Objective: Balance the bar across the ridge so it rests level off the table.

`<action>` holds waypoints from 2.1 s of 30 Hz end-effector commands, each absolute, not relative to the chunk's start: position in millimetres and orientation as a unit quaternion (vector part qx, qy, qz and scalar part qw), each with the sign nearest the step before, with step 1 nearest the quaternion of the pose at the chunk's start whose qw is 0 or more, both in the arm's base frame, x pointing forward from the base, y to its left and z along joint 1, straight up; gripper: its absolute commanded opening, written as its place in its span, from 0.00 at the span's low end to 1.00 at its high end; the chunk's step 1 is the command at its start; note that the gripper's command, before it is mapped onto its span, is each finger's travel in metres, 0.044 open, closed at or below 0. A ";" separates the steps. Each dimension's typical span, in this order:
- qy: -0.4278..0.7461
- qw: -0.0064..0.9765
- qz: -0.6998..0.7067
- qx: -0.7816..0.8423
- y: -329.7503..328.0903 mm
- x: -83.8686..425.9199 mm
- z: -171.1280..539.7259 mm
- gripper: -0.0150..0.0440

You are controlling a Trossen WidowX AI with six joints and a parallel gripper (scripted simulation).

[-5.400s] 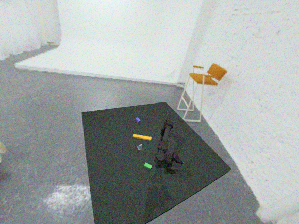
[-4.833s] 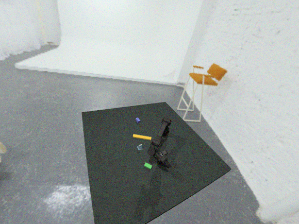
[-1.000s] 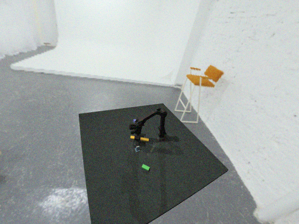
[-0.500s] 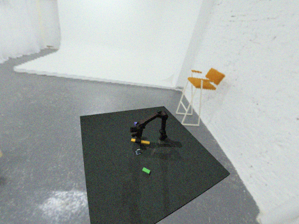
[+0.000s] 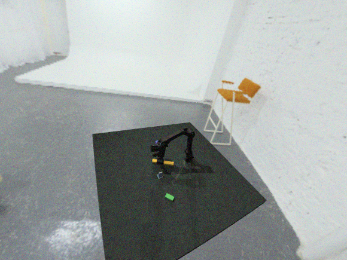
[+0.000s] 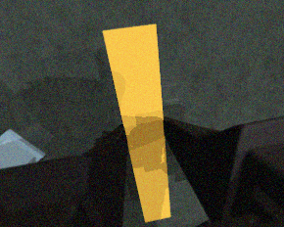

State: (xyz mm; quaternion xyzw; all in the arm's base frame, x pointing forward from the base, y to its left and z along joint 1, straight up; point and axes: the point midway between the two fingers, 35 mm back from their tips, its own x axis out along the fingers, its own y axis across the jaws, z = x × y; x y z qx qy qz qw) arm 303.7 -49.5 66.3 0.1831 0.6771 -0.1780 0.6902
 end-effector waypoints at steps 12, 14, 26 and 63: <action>0.672 0.695 -0.179 0.183 -50.5 306.5 106.7 0.25; 0.672 0.695 -0.179 0.183 -50.5 306.2 111.8 0.25; 0.671 0.695 -0.181 0.183 -50.0 301.9 142.8 0.25; 0.505 0.522 -0.475 0.497 49.1 360.9 154.5 0.25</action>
